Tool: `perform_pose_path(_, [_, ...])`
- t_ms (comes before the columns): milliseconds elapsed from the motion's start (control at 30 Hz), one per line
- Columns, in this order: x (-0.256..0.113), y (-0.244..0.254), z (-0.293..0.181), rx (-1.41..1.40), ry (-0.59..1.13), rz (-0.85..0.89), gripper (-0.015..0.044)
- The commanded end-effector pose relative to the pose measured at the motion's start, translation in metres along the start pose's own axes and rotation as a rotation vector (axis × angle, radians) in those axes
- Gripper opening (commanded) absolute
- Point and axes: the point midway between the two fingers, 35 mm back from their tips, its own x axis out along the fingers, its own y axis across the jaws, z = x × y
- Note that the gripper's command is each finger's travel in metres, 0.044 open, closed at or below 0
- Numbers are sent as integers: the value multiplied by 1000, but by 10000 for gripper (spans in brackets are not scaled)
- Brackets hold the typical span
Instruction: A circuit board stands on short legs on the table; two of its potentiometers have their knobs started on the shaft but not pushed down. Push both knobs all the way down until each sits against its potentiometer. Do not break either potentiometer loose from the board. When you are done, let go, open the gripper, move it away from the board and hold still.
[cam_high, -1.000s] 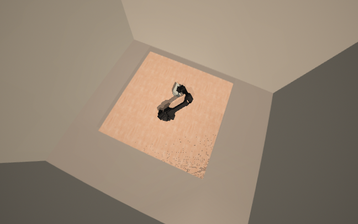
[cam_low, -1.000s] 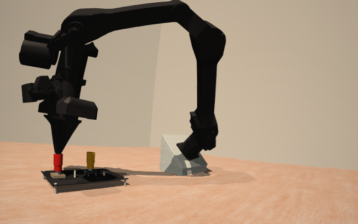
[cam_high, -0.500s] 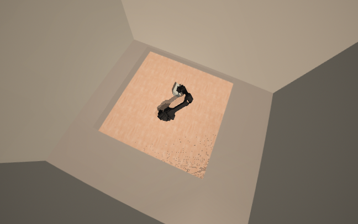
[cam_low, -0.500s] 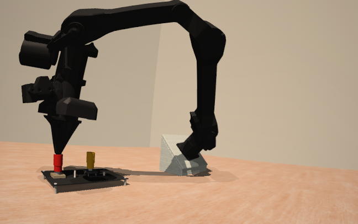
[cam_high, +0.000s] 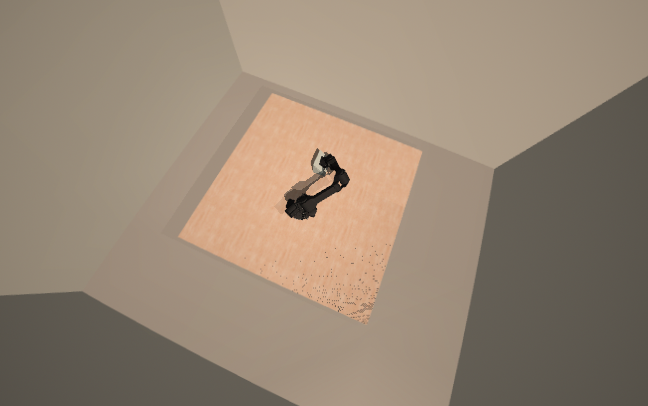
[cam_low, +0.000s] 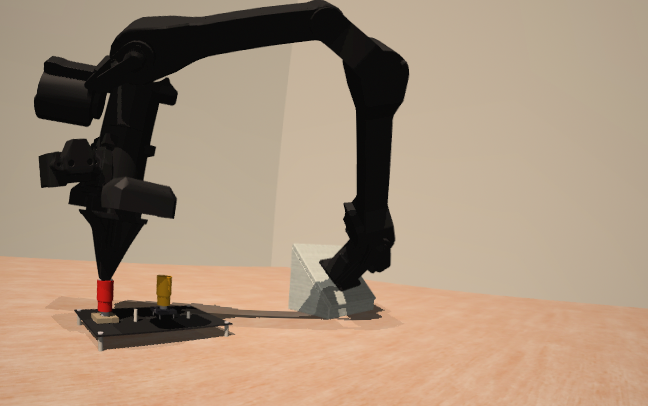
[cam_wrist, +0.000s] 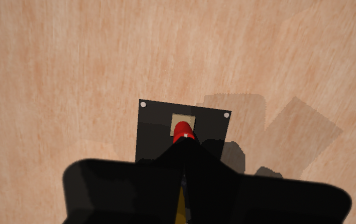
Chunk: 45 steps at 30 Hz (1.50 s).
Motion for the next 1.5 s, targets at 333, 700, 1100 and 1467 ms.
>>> perform_pose_path(333, [4, 3, 3, -24, 36, 14, 0])
perform_pose_path(700, [-13, 3, 3, -24, 36, 13, 0])
perform_pose_path(1100, [-17, 3, 1, -17, 43, 19, 105])
perform_pose_path(1467, [-43, -5, -62, -14, 41, 5, 394])
